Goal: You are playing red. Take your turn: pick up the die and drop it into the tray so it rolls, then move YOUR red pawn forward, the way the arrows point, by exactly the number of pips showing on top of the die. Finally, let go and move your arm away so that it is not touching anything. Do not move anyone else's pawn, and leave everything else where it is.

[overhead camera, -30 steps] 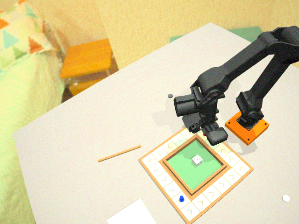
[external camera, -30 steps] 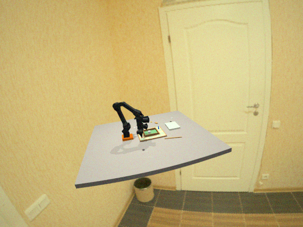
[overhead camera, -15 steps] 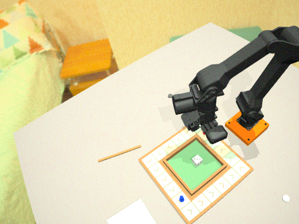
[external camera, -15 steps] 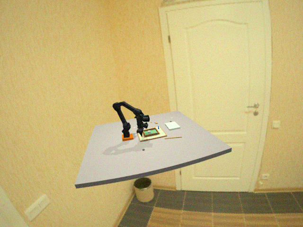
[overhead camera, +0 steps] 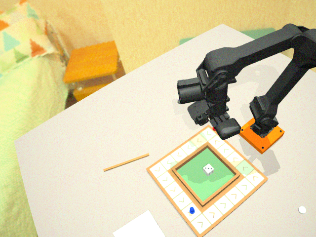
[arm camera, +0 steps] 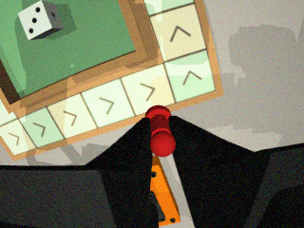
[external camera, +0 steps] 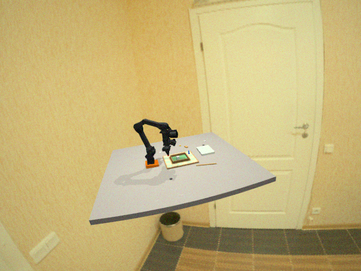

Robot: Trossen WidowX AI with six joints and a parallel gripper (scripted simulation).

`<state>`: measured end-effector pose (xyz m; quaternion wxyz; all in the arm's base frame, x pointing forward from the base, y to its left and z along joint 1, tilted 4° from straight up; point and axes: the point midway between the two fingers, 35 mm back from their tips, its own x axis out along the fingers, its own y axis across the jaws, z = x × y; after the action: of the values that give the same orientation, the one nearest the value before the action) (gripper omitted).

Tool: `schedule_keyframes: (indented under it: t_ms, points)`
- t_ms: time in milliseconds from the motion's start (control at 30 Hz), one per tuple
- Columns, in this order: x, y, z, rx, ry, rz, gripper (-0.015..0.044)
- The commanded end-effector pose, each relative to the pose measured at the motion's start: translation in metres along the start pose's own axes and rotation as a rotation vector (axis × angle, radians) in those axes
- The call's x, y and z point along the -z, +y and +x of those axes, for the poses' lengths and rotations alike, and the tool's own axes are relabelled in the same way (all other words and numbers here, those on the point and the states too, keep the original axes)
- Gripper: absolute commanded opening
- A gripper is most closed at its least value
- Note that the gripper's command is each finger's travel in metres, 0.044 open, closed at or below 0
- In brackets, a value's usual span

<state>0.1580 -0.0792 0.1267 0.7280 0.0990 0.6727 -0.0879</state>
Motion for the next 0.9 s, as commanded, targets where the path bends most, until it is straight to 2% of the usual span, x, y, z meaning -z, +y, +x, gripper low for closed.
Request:
schedule_keyframes:
  t_ms: [0,167,300,867]
  points:
    - [0.002,0.000,-0.019,-0.002,-0.012,-0.002,0.0000]
    - [0.007,0.001,-0.042,-0.002,-0.011,-0.002,0.0000]
    - [0.007,0.001,-0.045,-0.002,-0.011,-0.002,0.0000]
    - [-0.062,-0.013,0.002,-0.001,-0.018,-0.002,0.0000]
